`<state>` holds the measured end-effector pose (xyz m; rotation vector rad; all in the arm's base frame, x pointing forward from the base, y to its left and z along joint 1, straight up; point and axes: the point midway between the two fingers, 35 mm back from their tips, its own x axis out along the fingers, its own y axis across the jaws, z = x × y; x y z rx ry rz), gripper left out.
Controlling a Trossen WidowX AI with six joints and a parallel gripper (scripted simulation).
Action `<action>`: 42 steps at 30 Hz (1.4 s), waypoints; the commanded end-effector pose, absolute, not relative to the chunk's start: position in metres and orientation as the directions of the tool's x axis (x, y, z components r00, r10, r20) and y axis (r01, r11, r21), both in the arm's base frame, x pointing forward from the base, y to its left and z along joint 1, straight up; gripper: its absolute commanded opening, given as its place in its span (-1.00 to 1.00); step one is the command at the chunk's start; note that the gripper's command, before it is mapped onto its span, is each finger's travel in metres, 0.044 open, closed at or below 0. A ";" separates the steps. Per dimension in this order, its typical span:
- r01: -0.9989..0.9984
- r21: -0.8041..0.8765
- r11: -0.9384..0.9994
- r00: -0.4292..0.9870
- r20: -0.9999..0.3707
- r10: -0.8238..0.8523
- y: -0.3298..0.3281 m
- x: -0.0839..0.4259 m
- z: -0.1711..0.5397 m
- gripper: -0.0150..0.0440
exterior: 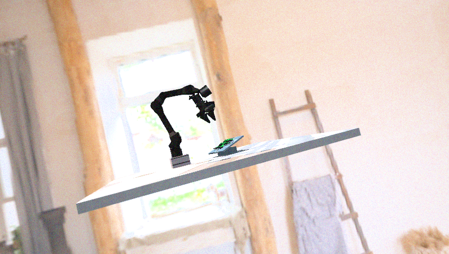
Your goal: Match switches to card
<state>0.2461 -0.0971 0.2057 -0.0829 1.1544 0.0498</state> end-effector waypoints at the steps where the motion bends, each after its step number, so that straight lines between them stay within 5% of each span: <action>1: -0.082 -0.039 0.996 0.403 -0.915 -0.003 -0.096 0.248 0.204 0.78; 15: -0.057 -0.003 0.998 0.377 -0.926 0.019 -0.015 0.320 0.129 -0.47; 42: -0.057 -0.003 0.998 0.354 -0.935 0.018 -0.014 0.343 0.074 -0.49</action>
